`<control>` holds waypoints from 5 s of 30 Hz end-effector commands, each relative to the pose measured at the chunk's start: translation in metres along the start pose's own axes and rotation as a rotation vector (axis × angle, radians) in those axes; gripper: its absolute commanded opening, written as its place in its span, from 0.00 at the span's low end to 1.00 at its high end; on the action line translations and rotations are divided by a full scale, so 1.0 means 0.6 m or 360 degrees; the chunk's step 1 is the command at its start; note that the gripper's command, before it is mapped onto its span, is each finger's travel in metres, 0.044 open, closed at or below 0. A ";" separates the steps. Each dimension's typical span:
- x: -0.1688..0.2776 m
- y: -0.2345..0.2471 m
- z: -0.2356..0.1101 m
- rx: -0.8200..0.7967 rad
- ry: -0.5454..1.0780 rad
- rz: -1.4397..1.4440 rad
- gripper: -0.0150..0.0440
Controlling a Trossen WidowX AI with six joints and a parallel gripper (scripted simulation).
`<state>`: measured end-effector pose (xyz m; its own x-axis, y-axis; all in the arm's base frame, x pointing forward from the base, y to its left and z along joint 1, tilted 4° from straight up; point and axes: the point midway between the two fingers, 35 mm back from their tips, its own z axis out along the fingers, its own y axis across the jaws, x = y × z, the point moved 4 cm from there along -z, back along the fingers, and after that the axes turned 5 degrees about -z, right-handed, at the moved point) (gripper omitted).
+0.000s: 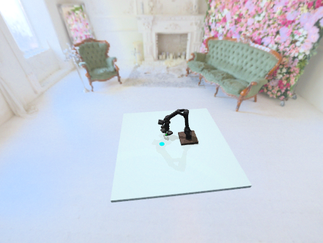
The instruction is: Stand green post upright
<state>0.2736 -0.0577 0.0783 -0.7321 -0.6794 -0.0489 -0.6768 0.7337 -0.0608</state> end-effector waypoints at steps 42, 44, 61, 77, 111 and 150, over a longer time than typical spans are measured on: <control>-0.007 -0.007 -0.140 0.0029 -0.0023 0.0007 0.29; -0.006 -0.006 -0.151 0.0027 -0.0022 0.0004 0.29; -0.030 0.009 -0.196 0.0018 -0.0021 -0.0066 0.29; -0.103 0.039 -0.208 0.0014 -0.0026 -0.0215 0.29; -0.230 0.136 -0.228 0.0011 -0.0047 -0.0493 0.29; -0.260 0.106 -0.180 -0.0049 -0.0488 -0.0266 0.29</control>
<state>0.3345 0.0968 0.1915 -0.5516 -0.7731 -0.3131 -0.7989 0.5976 -0.0684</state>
